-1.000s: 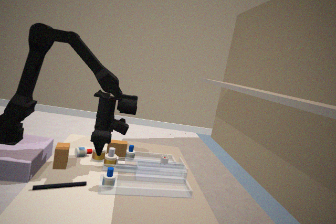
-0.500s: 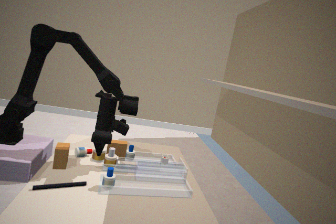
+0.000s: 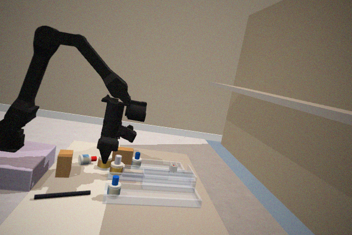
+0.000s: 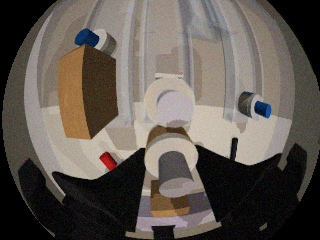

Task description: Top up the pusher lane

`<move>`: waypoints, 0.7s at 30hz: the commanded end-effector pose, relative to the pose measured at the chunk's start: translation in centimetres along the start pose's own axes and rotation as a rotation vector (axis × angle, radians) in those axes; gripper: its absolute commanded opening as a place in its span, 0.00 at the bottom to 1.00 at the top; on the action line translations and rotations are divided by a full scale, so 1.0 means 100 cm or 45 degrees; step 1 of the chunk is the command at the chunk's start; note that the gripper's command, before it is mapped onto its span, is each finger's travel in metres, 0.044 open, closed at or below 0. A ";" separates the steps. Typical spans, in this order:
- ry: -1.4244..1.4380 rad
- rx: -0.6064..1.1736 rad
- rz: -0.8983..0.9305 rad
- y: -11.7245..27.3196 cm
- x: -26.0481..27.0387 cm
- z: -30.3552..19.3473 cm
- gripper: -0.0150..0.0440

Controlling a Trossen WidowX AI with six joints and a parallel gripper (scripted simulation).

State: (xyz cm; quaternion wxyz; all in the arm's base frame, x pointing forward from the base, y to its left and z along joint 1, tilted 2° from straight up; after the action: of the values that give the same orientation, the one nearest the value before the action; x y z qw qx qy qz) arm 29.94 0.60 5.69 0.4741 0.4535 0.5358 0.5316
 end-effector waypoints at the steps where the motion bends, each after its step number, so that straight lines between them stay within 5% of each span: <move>1: -0.004 -0.047 -0.008 0.004 -0.002 0.012 0.25; 21: -0.004 -0.047 -0.008 0.005 -0.002 0.021 0.25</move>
State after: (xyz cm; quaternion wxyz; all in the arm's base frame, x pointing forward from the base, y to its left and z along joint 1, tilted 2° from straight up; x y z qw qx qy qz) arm 30.88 0.65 5.76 0.4744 0.4531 0.5355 0.5319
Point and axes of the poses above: the point midway between the two fingers, 35 mm back from their tips, its own y axis back along the fingers, its own x axis across the jaws, z = x × y, the point moved 2 cm from there along y, back along the fingers, and after that the axes turned 5 degrees about y, right-handed, at the moved point
